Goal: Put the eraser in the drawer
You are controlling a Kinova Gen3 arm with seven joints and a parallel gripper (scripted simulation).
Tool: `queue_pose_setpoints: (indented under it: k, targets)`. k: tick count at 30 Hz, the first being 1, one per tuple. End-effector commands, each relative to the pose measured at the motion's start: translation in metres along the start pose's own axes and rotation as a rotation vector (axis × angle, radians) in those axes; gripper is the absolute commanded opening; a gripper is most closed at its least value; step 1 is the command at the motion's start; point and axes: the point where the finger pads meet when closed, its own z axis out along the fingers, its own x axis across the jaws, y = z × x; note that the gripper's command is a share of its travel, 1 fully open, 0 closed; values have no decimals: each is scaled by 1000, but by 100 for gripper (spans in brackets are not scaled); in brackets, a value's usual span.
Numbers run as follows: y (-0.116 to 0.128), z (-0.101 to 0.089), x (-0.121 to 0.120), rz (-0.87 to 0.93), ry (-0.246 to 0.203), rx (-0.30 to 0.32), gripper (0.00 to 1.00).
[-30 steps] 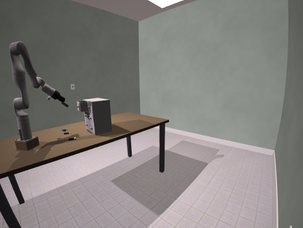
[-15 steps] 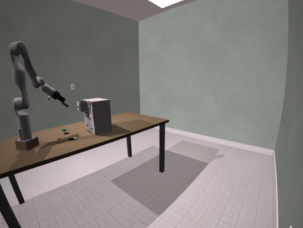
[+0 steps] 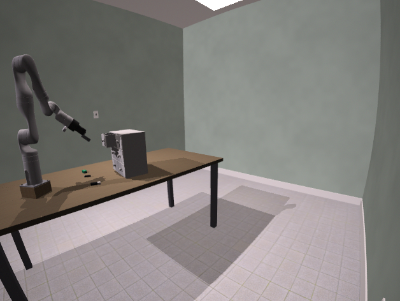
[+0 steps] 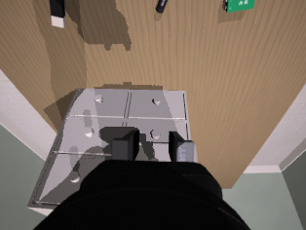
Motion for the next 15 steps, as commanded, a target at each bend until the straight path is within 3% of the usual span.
queue_pose_setpoints:
  k: [1,15]
  targets:
    - [1,0,0,2,1,0,67]
    - [2,-2,0,2,-1,14,67]
